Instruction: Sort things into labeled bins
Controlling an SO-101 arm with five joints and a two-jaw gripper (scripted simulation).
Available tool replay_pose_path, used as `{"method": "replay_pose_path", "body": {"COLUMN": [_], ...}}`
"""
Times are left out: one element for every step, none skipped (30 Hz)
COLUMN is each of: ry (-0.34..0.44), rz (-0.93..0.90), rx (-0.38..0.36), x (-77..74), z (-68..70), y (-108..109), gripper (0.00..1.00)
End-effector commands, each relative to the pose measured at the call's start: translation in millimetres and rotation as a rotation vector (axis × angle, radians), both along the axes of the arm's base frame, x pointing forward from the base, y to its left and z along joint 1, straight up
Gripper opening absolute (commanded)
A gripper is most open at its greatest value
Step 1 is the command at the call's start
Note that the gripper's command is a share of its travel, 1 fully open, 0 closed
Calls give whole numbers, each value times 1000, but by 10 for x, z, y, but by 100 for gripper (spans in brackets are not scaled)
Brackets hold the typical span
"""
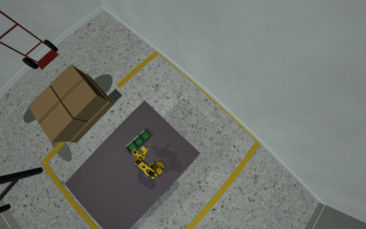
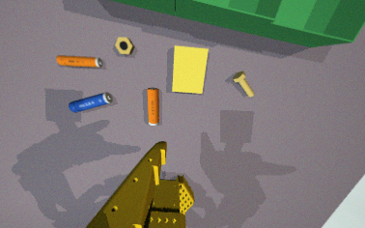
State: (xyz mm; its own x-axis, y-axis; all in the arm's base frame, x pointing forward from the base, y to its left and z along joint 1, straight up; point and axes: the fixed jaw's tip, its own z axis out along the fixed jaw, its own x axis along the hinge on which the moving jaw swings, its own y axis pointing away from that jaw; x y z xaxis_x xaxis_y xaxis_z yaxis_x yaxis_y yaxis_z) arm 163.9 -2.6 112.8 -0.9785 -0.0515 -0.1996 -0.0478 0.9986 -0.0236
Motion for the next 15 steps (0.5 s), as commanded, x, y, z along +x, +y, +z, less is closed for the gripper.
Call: {"method": "replay_pose_path", "body": {"ry": [-23,-21,-19,-17,-16,-14,-13,-12,-12,-11,-11,-11,-11,-10,-10], "rz": [-11,-18,-24,-29,-33,-37,-40,-43,-45,-46,-47,-48,-49,-49,-49], "rx": [4,6,8,9,10,11,12,12,13,13,13,14,14,14,14], "x": [-10,-13,-16,-18,-20,-22,-23,-24,-25,-26,-27,-27,-27,-27,-27], "z": [43,41,39,37,36,35,34,33,32,32,32,31,31,31,31], "y": [18,19,21,22,23,24,24,25,25,26,26,26,26,26,26], "gripper": [100,100,100,100,100,100,100,100,100,100,100,100,100,100,100]}}
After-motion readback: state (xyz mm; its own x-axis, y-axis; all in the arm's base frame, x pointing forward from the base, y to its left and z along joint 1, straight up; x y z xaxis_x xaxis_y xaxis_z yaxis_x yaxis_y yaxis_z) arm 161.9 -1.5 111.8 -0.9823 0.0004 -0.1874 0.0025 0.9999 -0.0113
